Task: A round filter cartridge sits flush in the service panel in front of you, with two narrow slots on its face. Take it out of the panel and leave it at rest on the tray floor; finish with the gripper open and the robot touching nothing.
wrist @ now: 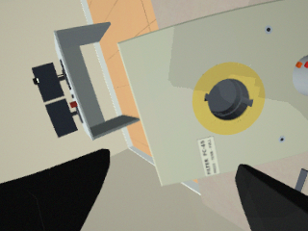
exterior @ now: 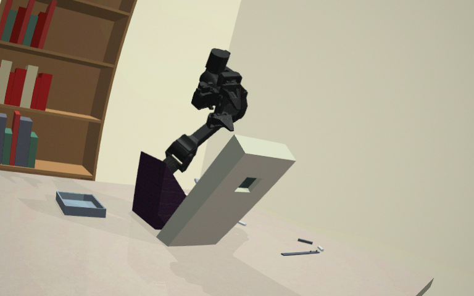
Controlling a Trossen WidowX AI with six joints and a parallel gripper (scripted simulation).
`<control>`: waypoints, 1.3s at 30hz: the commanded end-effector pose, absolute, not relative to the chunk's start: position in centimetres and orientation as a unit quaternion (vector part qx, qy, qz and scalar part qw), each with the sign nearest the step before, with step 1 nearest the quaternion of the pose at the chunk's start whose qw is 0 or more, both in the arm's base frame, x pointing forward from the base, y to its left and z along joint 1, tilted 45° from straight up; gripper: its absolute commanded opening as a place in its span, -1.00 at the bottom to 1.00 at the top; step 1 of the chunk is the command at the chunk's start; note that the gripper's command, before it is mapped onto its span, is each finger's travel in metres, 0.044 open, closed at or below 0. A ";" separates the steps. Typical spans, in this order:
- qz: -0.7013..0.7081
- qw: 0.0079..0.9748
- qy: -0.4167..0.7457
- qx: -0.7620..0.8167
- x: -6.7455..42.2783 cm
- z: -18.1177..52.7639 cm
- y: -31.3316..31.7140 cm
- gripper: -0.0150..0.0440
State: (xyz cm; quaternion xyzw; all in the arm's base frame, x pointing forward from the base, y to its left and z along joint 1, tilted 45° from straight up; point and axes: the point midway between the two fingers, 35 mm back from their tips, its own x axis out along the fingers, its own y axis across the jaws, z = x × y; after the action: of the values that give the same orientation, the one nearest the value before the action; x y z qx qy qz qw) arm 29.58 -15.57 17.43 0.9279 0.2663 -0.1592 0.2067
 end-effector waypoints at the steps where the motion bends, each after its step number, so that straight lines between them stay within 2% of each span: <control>1: -0.152 0.247 0.286 0.913 29.4 17.0 -15.4 0.55; 11: -0.041 0.573 0.402 0.713 28.1 12.6 -11.9 0.54; 20: 0.131 0.761 0.464 0.434 26.0 9.3 -8.5 0.54; 26: 0.210 0.799 0.467 0.316 25.0 8.2 -7.3 0.54; 39: 0.211 0.799 0.467 0.314 25.1 8.0 -7.1 0.54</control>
State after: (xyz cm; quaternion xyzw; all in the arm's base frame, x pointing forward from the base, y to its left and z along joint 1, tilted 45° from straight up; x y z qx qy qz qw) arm 25.15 -7.31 8.40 0.3276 0.4653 0.2018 0.7971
